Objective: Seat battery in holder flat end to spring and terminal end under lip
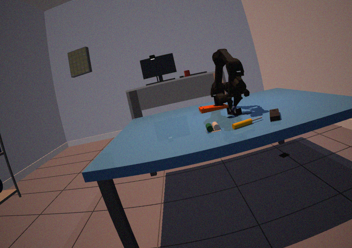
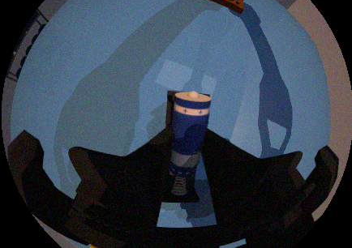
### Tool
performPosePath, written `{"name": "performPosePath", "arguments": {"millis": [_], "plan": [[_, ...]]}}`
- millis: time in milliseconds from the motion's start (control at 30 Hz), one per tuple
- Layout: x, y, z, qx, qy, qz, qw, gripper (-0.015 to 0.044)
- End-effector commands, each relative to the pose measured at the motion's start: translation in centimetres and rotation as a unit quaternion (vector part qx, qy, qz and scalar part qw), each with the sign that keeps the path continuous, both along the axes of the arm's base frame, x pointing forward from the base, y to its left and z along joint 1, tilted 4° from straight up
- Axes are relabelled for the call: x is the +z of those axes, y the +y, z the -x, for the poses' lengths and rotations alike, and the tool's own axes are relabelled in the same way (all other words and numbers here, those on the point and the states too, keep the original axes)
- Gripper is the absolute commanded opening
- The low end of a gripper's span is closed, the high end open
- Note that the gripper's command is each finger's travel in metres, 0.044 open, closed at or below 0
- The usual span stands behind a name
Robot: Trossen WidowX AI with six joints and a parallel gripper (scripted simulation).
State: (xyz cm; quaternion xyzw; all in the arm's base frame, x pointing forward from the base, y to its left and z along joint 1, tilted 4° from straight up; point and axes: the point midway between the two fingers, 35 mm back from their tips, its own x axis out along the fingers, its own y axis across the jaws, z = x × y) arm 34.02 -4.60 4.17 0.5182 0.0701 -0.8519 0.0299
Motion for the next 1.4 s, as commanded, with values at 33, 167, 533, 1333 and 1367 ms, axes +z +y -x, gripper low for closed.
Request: {"name": "performPosePath", "arguments": {"millis": [33,167,533,1333,1367], "plan": [[-0.2,0.0,-0.1,-0.001,0.005,0.003,1.000,0.0085],[-0.3,0.0,-0.5,-0.001,0.002,0.003,1.000,0.0085],[-0.3,0.2,-1.4,0.000,-0.009,0.004,1.000,0.0085],[-0.4,0.2,-2.1,-0.004,-0.045,0.001,0.999,0.0085],[-0.4,0.2,-2.1,-0.004,-0.047,0.001,0.999,0.0085]]}}
